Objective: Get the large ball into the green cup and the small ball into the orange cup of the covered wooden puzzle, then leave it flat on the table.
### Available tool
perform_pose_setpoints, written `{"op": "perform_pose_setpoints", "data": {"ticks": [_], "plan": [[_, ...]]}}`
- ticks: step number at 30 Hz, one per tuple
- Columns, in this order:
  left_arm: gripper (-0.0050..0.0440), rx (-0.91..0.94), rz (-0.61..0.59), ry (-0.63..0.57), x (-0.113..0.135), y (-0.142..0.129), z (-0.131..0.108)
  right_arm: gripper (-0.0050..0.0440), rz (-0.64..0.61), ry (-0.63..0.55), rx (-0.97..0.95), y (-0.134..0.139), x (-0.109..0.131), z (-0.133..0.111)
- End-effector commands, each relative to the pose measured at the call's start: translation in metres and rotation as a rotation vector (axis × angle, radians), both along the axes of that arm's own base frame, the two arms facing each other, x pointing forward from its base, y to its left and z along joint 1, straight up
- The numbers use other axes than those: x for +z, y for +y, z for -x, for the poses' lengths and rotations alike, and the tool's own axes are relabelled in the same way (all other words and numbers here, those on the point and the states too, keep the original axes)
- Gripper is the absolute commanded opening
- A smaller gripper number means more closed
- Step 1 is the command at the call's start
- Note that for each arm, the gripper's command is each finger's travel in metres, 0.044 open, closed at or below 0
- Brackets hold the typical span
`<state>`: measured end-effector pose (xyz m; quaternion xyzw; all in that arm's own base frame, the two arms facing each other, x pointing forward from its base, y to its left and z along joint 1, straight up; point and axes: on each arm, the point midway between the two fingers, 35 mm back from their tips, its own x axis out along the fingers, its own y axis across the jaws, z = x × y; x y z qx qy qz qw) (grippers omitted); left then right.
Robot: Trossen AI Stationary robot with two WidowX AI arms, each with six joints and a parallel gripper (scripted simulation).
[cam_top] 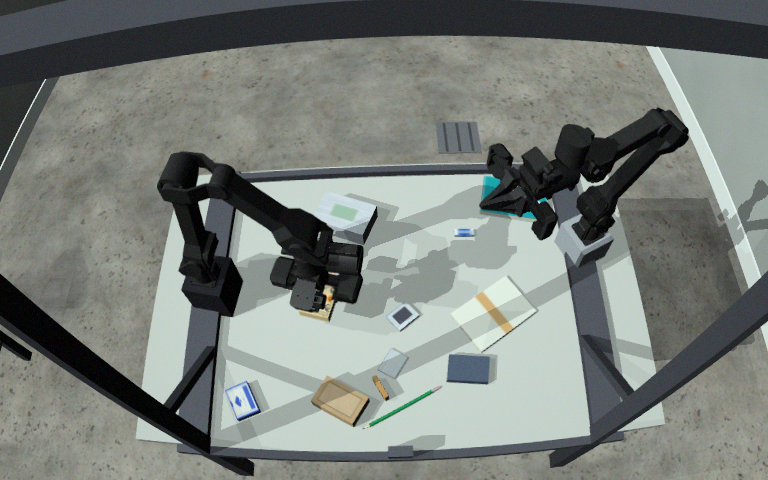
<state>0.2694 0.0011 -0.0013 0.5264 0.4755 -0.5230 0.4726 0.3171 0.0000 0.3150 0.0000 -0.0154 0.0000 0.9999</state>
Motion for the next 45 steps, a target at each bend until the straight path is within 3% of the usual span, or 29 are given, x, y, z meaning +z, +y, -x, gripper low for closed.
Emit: {"op": "perform_pose_setpoints", "data": {"ticks": [1,45], "plan": [[-0.005,0.0,0.004,-0.016,0.0044,0.0003,-0.0062,-0.005,0.0,-0.019,0.0,0.0,0.0079,0.0014],[-0.005,-0.001,0.016,-0.039,0.0077,0.0003,-0.0065,-0.005,0.0,-0.019,0.0,0.0,0.0079,0.0014]]}}
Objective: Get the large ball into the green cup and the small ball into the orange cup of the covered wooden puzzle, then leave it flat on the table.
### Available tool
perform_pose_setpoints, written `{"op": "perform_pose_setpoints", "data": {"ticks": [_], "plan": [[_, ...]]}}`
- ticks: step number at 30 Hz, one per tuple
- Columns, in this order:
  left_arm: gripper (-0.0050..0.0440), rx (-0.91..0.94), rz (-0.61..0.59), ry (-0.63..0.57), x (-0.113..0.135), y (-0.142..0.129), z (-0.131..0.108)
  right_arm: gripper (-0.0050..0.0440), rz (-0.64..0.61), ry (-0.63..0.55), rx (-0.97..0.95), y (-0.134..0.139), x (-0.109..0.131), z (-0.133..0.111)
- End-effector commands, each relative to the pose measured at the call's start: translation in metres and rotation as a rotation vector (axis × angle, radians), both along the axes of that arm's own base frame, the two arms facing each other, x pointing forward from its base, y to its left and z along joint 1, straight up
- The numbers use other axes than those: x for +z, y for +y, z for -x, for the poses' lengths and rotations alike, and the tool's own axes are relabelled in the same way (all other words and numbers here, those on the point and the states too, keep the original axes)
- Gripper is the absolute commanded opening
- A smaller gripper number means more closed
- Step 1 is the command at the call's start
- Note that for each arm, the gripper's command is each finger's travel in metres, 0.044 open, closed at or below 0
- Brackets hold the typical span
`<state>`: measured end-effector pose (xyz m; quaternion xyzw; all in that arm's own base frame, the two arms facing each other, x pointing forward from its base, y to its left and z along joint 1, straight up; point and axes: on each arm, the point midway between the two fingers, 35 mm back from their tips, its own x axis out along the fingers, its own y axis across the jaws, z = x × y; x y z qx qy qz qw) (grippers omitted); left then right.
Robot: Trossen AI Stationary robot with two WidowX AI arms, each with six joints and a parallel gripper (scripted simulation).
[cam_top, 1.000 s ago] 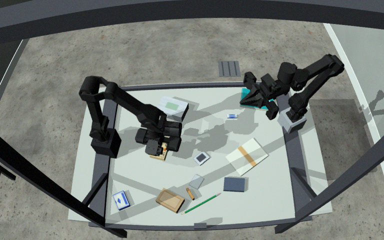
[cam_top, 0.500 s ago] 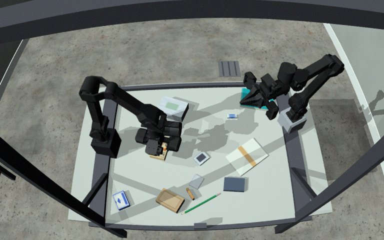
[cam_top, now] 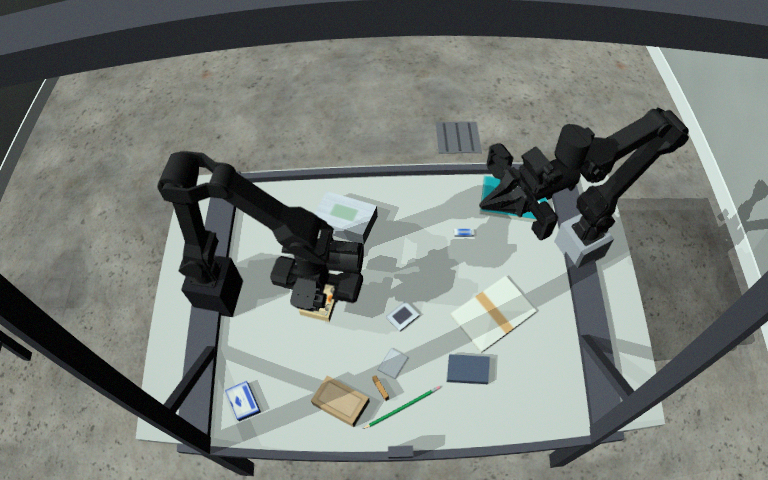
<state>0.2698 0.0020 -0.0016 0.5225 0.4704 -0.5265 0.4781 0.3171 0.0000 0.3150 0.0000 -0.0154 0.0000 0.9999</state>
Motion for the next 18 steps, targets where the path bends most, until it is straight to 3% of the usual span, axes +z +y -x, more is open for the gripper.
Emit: {"op": "perform_pose_setpoints", "data": {"ticks": [1,18], "plan": [[-0.005,-0.002,-0.002,-0.037,0.0081,-0.0006,-0.0061,-0.005,0.0,-0.019,0.0,0.0,0.0079,0.0014],[-0.005,-0.001,-0.013,-0.034,0.0094,-0.0009,-0.0074,-0.005,0.0,-0.019,0.0,0.0,0.0079,0.0014]]}}
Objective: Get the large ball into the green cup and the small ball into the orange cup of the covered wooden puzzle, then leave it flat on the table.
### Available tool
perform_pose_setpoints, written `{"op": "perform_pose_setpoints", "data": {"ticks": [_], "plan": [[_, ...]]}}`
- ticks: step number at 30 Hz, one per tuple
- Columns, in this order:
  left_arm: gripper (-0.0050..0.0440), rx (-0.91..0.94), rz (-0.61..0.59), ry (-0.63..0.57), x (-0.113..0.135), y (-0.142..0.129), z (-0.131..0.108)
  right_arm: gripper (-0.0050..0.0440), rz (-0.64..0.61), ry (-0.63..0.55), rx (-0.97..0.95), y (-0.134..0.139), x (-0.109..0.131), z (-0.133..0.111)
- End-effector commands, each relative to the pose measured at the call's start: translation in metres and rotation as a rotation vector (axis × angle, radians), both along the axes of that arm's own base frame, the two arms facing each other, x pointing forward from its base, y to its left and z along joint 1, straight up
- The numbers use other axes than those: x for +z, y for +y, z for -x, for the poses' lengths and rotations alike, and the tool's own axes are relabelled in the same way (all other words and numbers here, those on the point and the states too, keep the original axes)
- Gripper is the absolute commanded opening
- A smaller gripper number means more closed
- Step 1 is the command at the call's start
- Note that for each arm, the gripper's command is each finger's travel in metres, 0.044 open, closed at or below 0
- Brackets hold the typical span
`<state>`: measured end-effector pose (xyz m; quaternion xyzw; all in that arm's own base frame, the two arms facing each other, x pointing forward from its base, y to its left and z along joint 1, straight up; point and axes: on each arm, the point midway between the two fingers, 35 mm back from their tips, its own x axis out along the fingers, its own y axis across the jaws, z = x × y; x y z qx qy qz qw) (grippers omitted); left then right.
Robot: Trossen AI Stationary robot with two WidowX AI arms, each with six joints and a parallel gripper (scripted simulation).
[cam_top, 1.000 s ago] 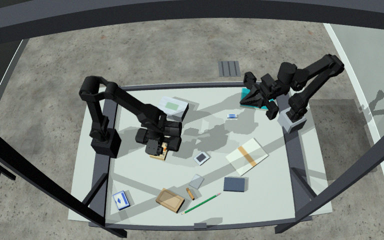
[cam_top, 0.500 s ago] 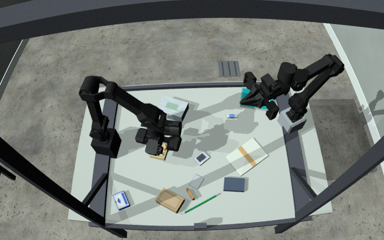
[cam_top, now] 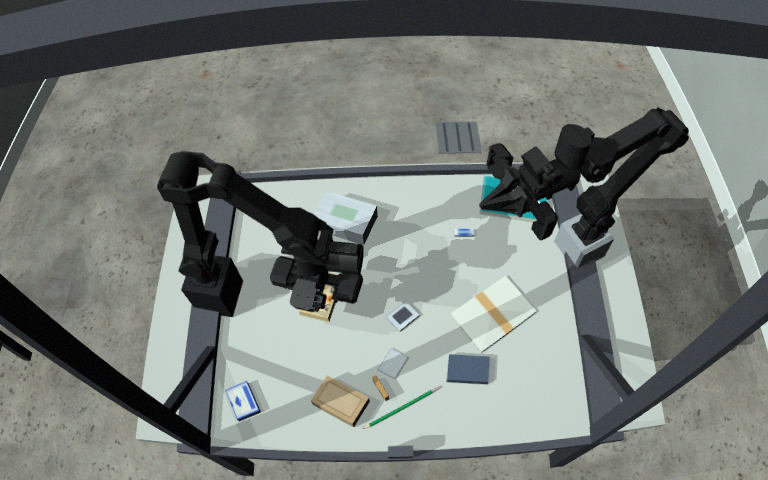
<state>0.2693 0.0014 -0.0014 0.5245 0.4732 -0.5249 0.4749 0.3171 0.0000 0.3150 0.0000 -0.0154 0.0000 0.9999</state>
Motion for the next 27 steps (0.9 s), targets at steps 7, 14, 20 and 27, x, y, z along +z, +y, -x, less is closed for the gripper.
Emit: {"op": "perform_pose_setpoints", "data": {"ticks": [7,14,20,27], "plan": [[-0.005,0.0,0.001,-0.043,0.0093,0.0004,-0.009,-0.005,0.0,-0.019,0.0,0.0,0.0079,0.0014],[-0.005,0.0,-0.013,-0.034,0.0062,-0.0007,-0.0037,-0.005,0.0,-0.019,0.0,0.0,0.0079,0.0014],[-0.005,0.0,-0.016,-0.042,0.0089,-0.0009,-0.0083,-0.005,0.0,-0.019,0.0,0.0,0.0079,0.0014],[-0.005,0.001,0.01,-0.019,0.0046,0.0008,-0.0061,-0.005,0.0,-0.019,0.0,0.0,0.0079,0.0014]]}}
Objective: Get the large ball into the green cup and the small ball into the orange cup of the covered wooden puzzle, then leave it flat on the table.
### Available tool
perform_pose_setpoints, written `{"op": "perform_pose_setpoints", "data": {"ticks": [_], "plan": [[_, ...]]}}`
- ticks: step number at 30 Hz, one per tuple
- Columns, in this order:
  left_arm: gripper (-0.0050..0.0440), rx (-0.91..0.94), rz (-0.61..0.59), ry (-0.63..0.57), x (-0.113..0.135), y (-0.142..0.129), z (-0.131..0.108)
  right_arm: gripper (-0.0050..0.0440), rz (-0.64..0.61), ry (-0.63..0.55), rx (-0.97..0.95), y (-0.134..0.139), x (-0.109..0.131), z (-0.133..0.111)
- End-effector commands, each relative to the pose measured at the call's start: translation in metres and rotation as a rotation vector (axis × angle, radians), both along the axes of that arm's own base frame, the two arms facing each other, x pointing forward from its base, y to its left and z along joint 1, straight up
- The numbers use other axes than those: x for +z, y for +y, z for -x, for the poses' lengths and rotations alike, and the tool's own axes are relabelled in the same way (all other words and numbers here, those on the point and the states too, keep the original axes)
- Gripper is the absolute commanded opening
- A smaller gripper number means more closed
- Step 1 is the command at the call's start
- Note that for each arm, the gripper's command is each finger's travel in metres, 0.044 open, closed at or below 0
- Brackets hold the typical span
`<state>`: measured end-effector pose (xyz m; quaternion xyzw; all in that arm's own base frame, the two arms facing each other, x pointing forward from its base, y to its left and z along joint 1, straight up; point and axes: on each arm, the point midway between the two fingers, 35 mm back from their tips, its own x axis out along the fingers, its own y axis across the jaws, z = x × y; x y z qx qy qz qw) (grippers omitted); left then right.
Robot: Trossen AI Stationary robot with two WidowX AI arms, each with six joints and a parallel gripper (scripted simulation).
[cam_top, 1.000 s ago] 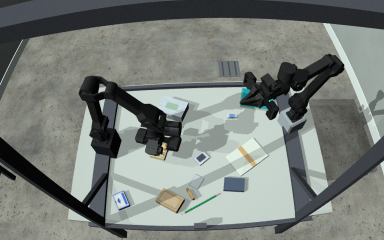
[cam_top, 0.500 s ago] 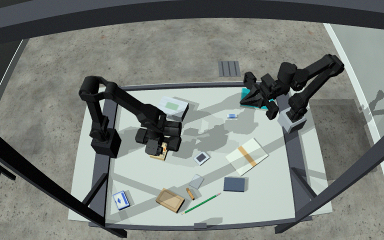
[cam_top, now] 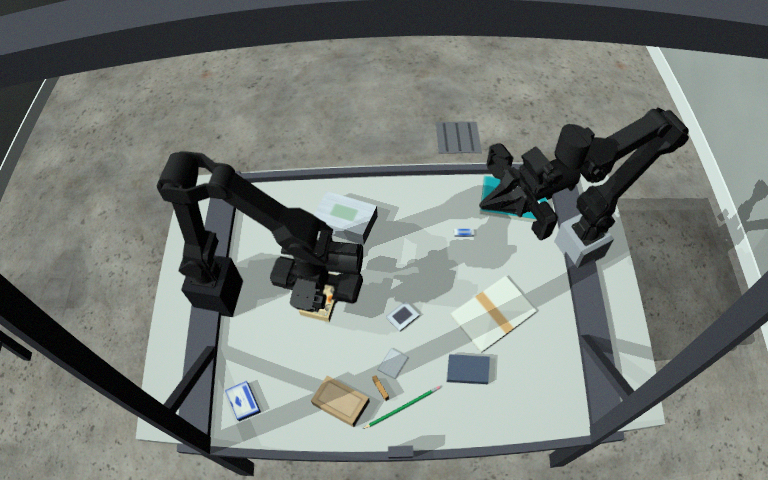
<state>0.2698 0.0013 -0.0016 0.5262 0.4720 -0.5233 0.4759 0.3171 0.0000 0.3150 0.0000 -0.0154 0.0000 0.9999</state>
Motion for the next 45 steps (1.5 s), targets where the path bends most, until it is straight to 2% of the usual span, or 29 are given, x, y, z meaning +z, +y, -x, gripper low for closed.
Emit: {"op": "perform_pose_setpoints", "data": {"ticks": [1,14,22,26,39,45], "plan": [[-0.005,0.001,0.011,-0.01,0.005,0.001,-0.006,-0.005,0.0,-0.019,0.0,0.0,0.008,0.001],[-0.005,0.0,-0.007,-0.034,0.006,0.0,-0.003,-0.005,0.0,-0.019,0.0,0.0,0.008,0.001],[-0.005,0.001,0.014,-0.172,0.006,0.001,0.003,-0.005,0.0,-0.019,0.0,0.0,0.008,0.001],[-0.005,0.001,0.018,-0.204,0.006,0.001,0.004,-0.005,0.0,-0.019,0.0,0.0,0.008,0.001],[-0.005,-0.001,-0.192,-0.289,0.005,-0.008,0.008,-0.005,0.0,-0.019,0.0,0.0,0.008,0.001],[-0.005,-0.001,-0.238,-0.31,0.004,-0.01,0.009,-0.005,0.0,-0.019,0.0,0.0,0.008,0.001]]}}
